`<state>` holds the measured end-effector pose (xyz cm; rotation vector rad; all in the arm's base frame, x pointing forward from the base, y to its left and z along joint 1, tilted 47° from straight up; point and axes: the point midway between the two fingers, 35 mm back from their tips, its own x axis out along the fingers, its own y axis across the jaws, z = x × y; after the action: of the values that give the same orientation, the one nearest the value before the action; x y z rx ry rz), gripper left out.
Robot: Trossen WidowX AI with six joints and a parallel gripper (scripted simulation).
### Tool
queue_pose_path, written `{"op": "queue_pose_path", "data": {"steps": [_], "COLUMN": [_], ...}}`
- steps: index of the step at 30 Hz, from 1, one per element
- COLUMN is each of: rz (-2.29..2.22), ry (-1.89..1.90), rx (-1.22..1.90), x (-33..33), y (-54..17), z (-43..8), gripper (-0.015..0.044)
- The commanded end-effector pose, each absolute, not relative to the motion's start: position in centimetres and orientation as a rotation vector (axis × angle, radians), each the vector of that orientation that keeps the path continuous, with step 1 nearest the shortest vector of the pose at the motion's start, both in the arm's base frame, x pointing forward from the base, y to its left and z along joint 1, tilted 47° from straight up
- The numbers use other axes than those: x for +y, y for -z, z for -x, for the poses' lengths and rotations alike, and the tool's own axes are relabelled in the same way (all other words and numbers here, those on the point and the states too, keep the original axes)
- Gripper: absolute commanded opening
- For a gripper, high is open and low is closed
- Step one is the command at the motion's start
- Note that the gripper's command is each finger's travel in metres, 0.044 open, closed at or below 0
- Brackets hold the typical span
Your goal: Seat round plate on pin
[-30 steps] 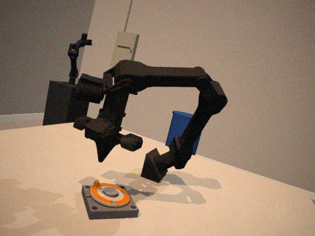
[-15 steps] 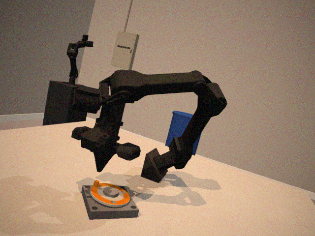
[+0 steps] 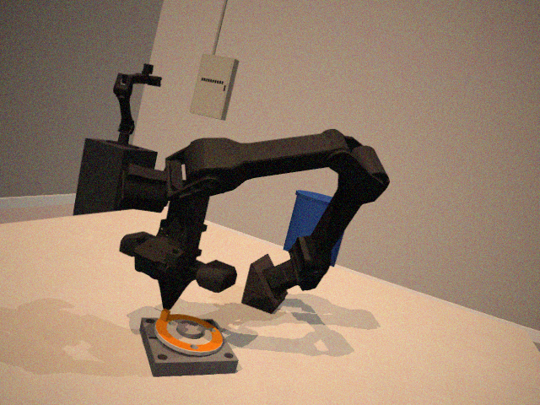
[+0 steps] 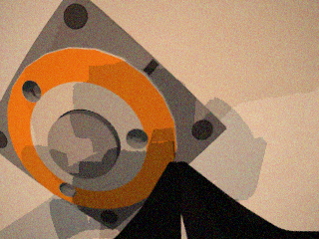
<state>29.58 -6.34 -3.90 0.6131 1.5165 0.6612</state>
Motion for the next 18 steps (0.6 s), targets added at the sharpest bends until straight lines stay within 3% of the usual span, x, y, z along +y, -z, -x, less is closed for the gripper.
{"op": "queue_pose_path", "data": {"steps": [1,18], "rz": [-0.616,-0.616], "ry": [-0.664,-0.664], "rx": [1.518,1.517], "x": [-6.1,-5.8], "y": [4.0,3.8], "z": [-30.1,-32.3], "gripper": [0.0,0.0]}}
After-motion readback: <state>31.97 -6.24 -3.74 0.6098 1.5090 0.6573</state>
